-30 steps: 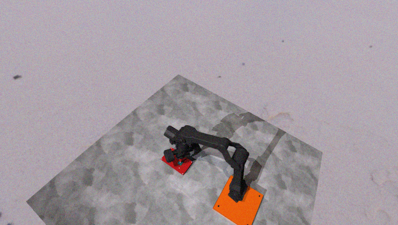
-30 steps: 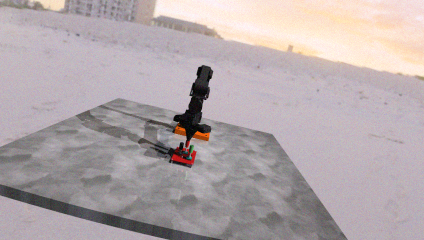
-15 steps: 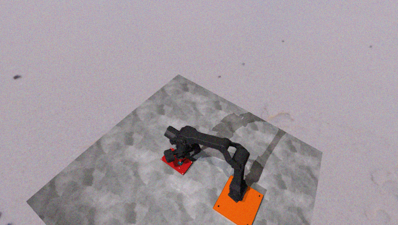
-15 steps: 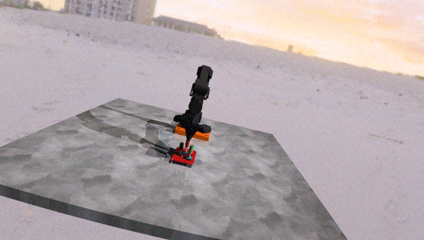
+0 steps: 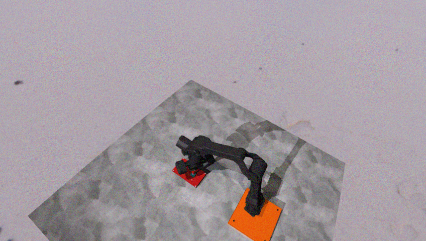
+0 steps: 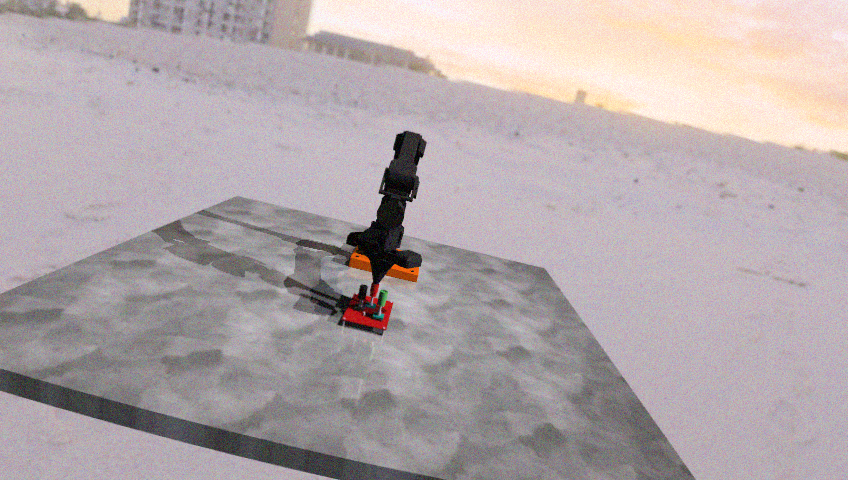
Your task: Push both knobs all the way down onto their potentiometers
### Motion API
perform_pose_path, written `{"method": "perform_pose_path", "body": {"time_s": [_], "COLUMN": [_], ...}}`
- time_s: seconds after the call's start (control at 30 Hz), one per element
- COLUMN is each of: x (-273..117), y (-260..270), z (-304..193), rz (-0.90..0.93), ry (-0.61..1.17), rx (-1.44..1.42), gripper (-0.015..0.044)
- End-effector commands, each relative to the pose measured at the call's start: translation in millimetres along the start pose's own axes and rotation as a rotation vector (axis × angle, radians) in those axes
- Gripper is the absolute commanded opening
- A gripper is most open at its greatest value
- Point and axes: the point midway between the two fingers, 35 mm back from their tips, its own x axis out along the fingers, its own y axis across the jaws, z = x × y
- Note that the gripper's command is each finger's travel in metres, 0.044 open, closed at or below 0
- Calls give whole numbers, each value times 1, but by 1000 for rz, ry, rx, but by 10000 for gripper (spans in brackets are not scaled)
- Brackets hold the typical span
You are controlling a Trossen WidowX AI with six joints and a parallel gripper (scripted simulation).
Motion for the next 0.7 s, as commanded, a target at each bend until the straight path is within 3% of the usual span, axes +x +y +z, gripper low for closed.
{"method": "perform_pose_path", "body": {"time_s": [0.0, 0.67], "x": [22, 32], "y": [0, 0], "z": [1, 1], "rz": [-14, -14], "ry": [17, 17], "rx": [1, 1], "gripper": [0, 0]}}
